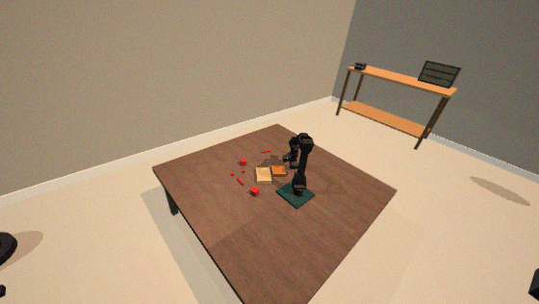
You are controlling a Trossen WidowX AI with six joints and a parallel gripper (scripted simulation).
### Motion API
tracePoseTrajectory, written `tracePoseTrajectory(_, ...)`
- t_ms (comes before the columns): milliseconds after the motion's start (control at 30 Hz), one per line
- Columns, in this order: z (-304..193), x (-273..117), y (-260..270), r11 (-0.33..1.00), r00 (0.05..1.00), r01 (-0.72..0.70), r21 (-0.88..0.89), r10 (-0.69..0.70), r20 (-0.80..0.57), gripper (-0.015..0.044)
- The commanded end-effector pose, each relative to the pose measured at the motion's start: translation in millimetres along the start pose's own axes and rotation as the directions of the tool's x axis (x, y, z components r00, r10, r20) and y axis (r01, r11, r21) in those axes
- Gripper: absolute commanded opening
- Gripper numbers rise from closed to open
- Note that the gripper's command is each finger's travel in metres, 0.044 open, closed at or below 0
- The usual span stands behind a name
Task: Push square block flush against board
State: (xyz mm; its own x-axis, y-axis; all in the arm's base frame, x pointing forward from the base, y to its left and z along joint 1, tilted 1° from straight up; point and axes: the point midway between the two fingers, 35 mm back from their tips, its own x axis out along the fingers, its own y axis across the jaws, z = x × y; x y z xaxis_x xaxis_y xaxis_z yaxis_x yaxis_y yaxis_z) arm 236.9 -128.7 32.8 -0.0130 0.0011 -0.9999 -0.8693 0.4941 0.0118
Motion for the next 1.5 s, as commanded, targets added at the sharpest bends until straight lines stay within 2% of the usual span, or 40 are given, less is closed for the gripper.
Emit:
tracePoseTrajectory(0, 0.5, -37.0, -3.6, 1.0, 1.0, 0.02, -0.001, -0.02, 0.001, 0.0)
tracePoseTrajectory(67, 0.4, -49.4, -2.3, 1.0, 1.0, 0.02, -0.002, -0.02, 0.001, 0.0)
tracePoseTrajectory(267, 1.7, -48.8, -6.1, 0.999, 0.999, 0.037, 0.021, -0.037, 0.001, 0.0)
tracePoseTrajectory(700, 30.2, -50.8, -19.9, 0.895, 0.999, 0.028, 0.446, -0.033, 0.005, 0.0)
tracePoseTrajectory(1067, 56.7, -51.8, -29.3, 0.667, 1.0, 0.014, 0.745, -0.03, 0.007, 0.0)
tracePoseTrajectory(1467, 87.5, -52.0, -36.5, 0.313, 1.0, -0.001, 0.95, -0.025, 0.009, 0.0)
